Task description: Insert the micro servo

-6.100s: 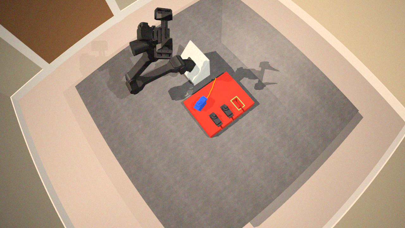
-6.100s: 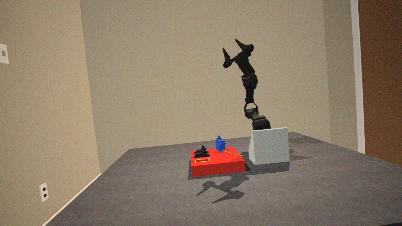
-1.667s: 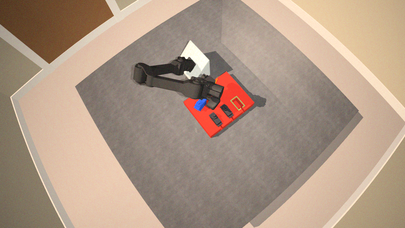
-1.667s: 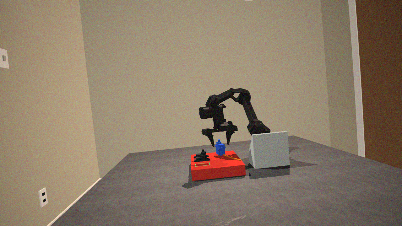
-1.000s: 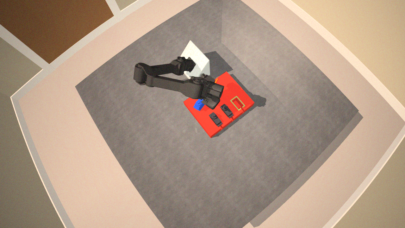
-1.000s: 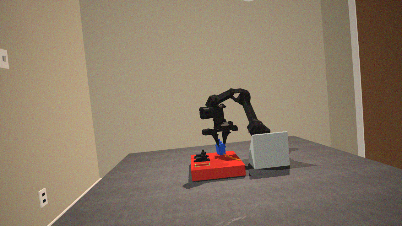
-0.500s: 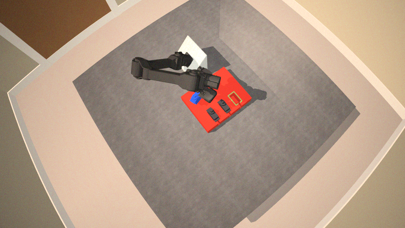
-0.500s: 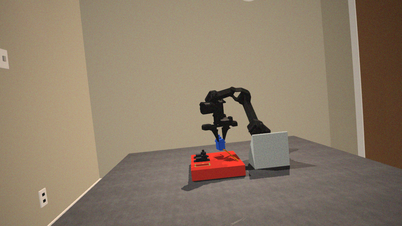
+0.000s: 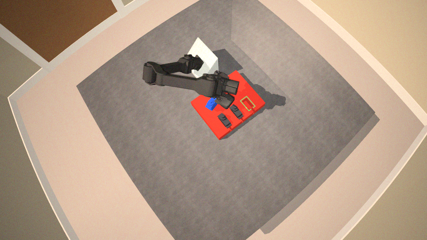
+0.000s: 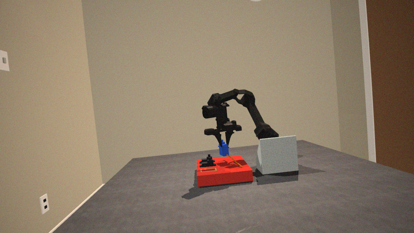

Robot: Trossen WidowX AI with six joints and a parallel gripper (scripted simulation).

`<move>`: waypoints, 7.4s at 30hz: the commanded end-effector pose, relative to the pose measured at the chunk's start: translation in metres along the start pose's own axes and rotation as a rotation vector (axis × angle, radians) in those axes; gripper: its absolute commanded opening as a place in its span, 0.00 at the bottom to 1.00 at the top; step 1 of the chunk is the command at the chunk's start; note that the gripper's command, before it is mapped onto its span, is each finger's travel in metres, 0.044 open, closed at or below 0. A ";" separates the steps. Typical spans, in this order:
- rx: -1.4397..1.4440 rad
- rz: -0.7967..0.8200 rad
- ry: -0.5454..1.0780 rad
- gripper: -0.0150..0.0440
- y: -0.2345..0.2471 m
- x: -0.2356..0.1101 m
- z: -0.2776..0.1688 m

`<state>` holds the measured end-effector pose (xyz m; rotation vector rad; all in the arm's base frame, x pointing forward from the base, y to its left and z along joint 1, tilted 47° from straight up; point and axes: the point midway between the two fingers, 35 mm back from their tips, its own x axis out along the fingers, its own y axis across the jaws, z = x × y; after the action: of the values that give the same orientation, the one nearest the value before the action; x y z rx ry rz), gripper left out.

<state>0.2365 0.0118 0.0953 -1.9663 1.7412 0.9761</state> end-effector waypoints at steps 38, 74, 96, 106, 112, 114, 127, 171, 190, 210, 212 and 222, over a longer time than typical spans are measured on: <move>0.262 -0.009 -0.011 0.25 -0.038 -0.003 0.130; 1.511 -0.001 -0.015 0.25 -0.038 -0.003 0.130; 1.806 0.001 -0.016 0.25 -0.047 -0.003 0.128; 1.808 0.000 -0.017 0.25 -0.085 -0.004 0.117; 1.809 -0.001 -0.018 0.25 -0.107 -0.004 0.110; 1.809 -0.001 -0.018 0.25 -0.113 -0.005 0.108; 1.850 -0.002 -0.018 0.25 -0.143 -0.005 0.099; 1.851 -0.004 -0.017 0.25 -0.145 0.030 0.098; 1.851 -0.004 -0.017 0.25 -0.145 0.045 0.098; 1.851 -0.005 -0.016 0.25 -0.145 0.061 0.098; 1.851 -0.005 -0.016 0.25 -0.145 0.063 0.098; 1.851 -0.005 -0.016 0.48 -0.145 0.064 0.099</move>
<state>0.3508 0.0571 -0.0454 -0.6270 1.4479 -0.6337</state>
